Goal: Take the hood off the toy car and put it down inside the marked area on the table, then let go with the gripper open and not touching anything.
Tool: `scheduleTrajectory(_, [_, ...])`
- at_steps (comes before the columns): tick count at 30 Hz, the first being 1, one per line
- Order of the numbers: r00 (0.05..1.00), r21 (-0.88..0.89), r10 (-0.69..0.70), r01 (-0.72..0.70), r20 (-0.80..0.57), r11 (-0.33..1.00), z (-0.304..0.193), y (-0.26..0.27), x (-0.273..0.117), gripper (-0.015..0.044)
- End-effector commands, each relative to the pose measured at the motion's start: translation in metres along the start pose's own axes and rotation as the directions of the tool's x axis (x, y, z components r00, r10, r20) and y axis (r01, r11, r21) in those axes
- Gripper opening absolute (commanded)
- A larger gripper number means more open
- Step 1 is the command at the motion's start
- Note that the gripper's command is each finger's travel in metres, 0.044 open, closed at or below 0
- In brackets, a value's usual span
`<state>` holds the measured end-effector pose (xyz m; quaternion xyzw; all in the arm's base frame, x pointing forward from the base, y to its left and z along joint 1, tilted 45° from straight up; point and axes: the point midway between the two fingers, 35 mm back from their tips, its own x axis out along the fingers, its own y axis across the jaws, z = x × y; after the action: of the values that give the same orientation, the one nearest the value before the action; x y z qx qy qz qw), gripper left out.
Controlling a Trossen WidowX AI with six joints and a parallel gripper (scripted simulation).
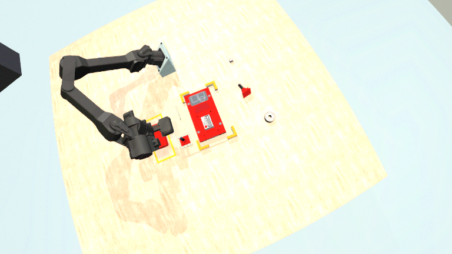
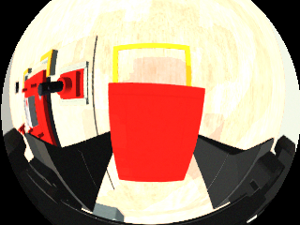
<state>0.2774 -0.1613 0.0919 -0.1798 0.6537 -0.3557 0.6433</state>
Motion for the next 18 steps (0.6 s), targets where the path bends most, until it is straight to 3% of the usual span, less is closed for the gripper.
scheduleTrajectory(1, [1.000,-0.007,-0.005,0.005,-0.003,1.000,-0.0010,0.0001,0.0031,0.0000])
scheduleTrajectory(18, [1.000,-0.007,-0.005,0.005,-0.003,1.000,-0.0011,-0.0001,0.0114,0.0000])
